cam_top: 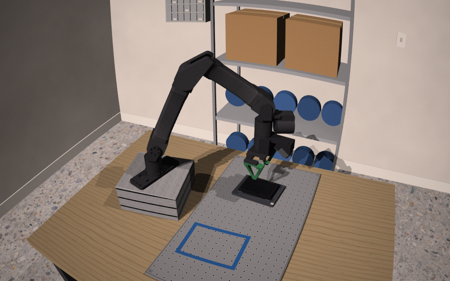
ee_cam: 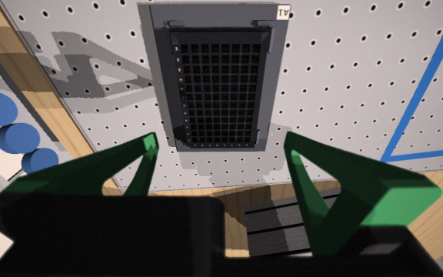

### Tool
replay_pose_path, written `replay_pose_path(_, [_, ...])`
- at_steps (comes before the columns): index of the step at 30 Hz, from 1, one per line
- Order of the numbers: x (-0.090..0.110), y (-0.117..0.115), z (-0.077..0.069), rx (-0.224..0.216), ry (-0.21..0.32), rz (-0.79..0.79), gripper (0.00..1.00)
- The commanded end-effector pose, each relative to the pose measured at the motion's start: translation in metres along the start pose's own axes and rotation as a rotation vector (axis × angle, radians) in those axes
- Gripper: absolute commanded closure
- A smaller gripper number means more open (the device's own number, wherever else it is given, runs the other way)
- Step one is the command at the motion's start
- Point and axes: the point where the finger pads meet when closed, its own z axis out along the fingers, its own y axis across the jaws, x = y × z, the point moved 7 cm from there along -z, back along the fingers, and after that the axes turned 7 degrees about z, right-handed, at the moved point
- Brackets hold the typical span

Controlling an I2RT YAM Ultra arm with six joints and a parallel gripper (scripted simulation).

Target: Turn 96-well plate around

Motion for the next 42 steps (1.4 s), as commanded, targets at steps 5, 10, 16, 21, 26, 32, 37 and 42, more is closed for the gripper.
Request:
replay_pose_path(5, [-0.0014, 0.001, -0.0062, -0.011, -0.016, -0.001, 0.0])
replay_pose_path(10, [-0.0014, 0.001, -0.0062, -0.011, -0.016, -0.001, 0.0])
replay_pose_path(16, [-0.0014, 0.001, -0.0062, -0.011, -0.016, -0.001, 0.0])
replay_pose_path(21, [-0.0014, 0.001, -0.0062, -0.011, -0.016, -0.001, 0.0])
replay_pose_path(26, [-0.0014, 0.001, -0.0062, -0.011, -0.016, -0.001, 0.0])
replay_pose_path(32, [-0.0014, 0.001, -0.0062, -0.011, -0.016, -0.001, 0.0])
replay_pose_path(37, [-0.0014, 0.001, -0.0046, -0.011, -0.016, -0.001, 0.0])
replay_pose_path(42, [-0.0015, 0.0011, 0.0038, -0.011, -0.016, -0.001, 0.0])
